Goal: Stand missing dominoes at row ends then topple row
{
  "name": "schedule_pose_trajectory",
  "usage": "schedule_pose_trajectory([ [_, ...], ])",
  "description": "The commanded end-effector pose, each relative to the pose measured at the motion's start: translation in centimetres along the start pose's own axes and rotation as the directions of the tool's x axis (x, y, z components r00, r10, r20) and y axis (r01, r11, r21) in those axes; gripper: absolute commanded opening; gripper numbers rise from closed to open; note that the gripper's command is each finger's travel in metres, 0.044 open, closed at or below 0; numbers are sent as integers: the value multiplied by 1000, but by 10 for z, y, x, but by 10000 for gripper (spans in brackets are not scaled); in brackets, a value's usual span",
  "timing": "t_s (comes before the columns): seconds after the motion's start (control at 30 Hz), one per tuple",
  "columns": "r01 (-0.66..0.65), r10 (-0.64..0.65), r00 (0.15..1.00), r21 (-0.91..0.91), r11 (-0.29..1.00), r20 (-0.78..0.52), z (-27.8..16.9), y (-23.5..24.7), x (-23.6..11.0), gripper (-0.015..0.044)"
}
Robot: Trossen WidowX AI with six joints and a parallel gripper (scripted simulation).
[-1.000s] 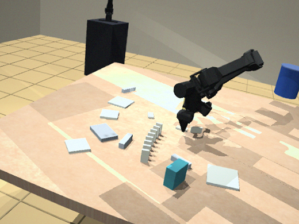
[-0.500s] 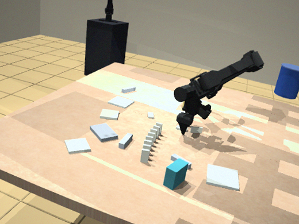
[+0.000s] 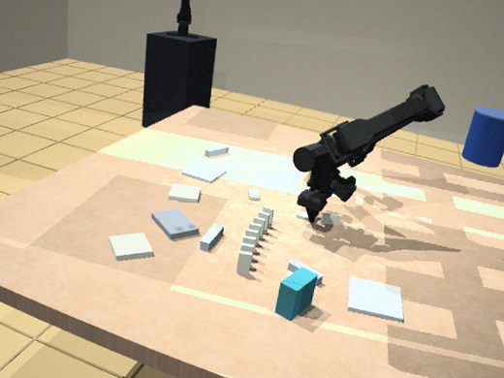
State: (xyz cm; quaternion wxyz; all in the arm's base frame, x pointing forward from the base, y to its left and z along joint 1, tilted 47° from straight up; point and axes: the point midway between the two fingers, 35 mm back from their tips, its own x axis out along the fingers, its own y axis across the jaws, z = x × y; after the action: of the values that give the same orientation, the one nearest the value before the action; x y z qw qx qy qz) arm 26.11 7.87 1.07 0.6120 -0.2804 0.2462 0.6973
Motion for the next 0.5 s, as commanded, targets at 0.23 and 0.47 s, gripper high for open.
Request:
schedule_pose_trajectory([
  [0.23, 1, -1, 1000, 3, 1000, 4, -1, -2, -28, 107],
  [0.47, 1, -1, 1000, 4, 1000, 1, -4, -9, -112, 107],
])
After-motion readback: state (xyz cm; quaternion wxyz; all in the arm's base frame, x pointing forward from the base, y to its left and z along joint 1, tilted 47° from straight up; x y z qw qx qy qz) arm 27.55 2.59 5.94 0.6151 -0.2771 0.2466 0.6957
